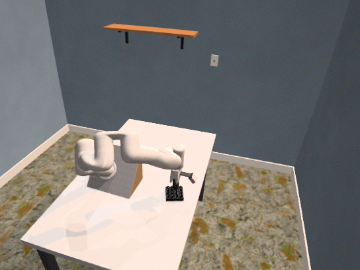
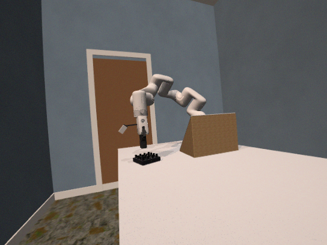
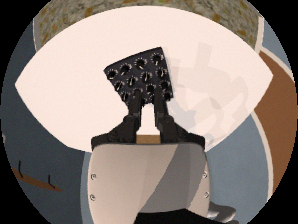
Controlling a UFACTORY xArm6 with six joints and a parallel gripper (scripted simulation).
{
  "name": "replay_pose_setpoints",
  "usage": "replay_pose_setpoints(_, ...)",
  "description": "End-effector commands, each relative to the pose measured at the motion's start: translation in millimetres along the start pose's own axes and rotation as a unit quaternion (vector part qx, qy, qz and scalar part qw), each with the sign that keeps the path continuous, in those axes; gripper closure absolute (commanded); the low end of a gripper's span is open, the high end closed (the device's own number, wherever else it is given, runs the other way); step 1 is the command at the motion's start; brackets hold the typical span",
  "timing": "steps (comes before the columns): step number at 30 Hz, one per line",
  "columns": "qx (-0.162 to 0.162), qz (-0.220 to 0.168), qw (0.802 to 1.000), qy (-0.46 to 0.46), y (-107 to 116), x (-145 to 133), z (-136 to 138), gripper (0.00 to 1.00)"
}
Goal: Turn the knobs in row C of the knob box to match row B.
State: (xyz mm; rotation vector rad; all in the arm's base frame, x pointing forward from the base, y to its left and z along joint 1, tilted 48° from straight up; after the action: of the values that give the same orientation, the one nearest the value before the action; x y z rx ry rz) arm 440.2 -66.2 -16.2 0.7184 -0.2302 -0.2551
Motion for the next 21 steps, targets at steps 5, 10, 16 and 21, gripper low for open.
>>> replay_pose_setpoints(5,-0.001,0.004,0.994,-0.11,3.9,6.6,-3.7,0.81)
replay_pose_setpoints(10,0.0,0.005,0.979,-0.203,6.0,11.4,-6.5,0.81)
replay_pose_setpoints(16,0.0,0.004,0.955,-0.297,8.3,16.3,-9.5,0.81)
replay_pose_setpoints(21,0.001,0.004,0.934,-0.358,9.8,19.5,-11.5,0.81)
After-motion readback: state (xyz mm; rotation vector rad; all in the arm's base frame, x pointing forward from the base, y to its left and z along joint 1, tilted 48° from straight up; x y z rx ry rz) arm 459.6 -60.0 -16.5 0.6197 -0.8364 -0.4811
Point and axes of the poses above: the point where the finger pads meet when closed, its own y axis back along the fingers, its own z axis across the jaws, x = y × z, the point moved 2 cm from there along y, back along the fingers, and after that the axes turned 12 degrees about -y, right-handed, at the moved point
